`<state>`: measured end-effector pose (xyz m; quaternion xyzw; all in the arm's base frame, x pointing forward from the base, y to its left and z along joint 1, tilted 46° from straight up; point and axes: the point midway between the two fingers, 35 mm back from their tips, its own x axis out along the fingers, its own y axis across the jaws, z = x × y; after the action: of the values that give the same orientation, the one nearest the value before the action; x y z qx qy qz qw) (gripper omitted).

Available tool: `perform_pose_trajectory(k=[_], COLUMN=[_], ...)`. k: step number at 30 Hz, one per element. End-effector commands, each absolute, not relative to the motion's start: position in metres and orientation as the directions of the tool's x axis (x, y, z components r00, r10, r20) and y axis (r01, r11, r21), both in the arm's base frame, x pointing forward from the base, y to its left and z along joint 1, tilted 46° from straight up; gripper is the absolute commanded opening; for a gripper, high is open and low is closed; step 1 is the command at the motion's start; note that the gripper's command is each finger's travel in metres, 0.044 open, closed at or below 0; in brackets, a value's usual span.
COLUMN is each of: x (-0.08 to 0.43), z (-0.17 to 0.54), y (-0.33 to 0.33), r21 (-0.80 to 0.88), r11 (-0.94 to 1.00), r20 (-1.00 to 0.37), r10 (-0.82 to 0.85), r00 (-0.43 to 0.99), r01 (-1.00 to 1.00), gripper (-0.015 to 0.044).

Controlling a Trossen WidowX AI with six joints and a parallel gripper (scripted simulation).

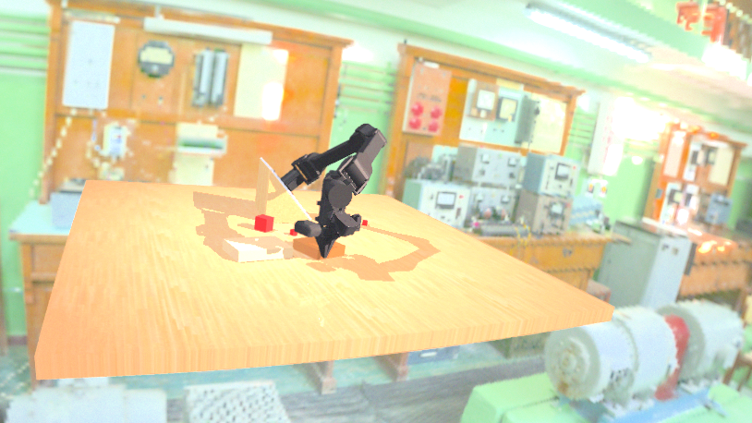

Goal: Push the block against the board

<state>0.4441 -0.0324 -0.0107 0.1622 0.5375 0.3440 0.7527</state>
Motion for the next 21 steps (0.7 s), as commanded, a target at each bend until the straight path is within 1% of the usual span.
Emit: perform_pose_trajectory(k=[1,21], x=[0.438,0.422], z=[-0.015,-0.022], y=[-0.031,-0.034], r21=[0.618,0.618], r11=[0.706,0.707], r20=[-0.695,-0.696], r10=[0.696,0.696], r00=[0.179,0.178], r01=[-0.345,-0.344], gripper=[0.0,0.0])
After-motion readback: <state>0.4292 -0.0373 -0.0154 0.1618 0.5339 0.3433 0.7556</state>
